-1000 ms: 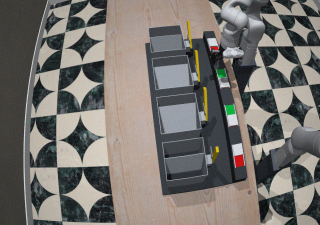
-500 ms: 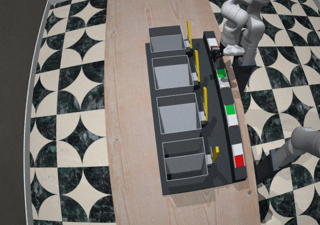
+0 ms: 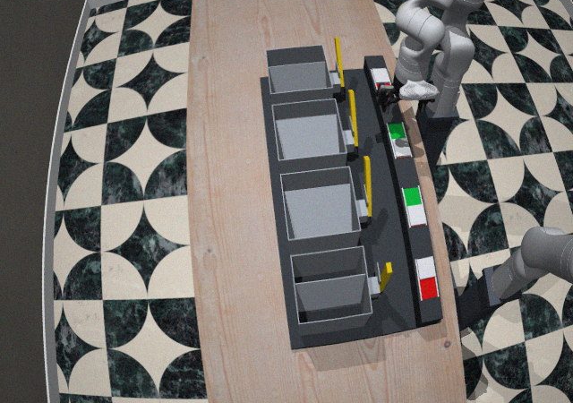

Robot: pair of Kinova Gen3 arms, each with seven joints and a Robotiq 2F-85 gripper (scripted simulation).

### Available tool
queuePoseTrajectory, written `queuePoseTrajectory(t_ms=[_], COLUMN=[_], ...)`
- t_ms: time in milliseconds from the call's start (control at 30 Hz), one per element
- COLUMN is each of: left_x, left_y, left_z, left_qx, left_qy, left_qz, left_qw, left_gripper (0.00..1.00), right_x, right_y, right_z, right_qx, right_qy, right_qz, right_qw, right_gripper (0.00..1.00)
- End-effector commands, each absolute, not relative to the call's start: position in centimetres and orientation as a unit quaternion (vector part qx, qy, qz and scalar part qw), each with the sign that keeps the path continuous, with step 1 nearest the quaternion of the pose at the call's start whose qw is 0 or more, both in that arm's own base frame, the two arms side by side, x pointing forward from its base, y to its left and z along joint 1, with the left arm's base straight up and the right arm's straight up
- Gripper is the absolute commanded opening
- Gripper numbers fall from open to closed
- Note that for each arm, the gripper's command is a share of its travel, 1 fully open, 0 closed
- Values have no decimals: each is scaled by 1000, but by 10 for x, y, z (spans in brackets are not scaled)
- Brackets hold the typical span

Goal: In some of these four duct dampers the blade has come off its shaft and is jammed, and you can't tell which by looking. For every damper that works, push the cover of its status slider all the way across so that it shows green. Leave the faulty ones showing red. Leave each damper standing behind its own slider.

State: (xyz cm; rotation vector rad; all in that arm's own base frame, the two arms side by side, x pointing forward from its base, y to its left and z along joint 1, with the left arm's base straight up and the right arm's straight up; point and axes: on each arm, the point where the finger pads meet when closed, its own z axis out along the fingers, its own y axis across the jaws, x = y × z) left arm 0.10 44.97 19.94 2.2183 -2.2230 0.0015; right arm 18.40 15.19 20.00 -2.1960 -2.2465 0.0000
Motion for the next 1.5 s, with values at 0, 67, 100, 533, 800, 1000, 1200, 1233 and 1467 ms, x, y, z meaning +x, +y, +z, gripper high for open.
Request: queuePoseTrajectory(t_ms=[0,67,100,533,800,1000,1200,1233,1467], left_x=[1,1,1,1,1,1,1,1,1], left_y=[450,450,450,450,450,450,450,450,450], left_z=[200,200,200,200,200,200,200,200,200], left_qx=[706,706,706,706,706,706,706,706,706], left_qy=[-708,-708,-708,-708,-708,-708,-708,-708,-708], left_qz=[0,0,0,0,0,0,0,0,0], left_qw=[0,0,0,0,0,0,0,0,0], left_gripper=[1000,1000,1000,1000,1000,1000,1000,1000,1000], right_x=[184,184,184,184,184,184,184,184,184], right_y=[152,152,152,152,152,152,152,152,152], right_z=[200,200,200,200,200,200,200,200,200], right_qx=[-699,-699,-699,-699,-699,-699,-699,-699,-699], right_qy=[-715,-715,-715,-715,-715,-715,-715,-715,-715], right_qz=[0,0,0,0,0,0,0,0,0], right_qw=[0,0,0,0,0,0,0,0,0], right_gripper=[1000,1000,1000,1000,1000,1000,1000,1000,1000])
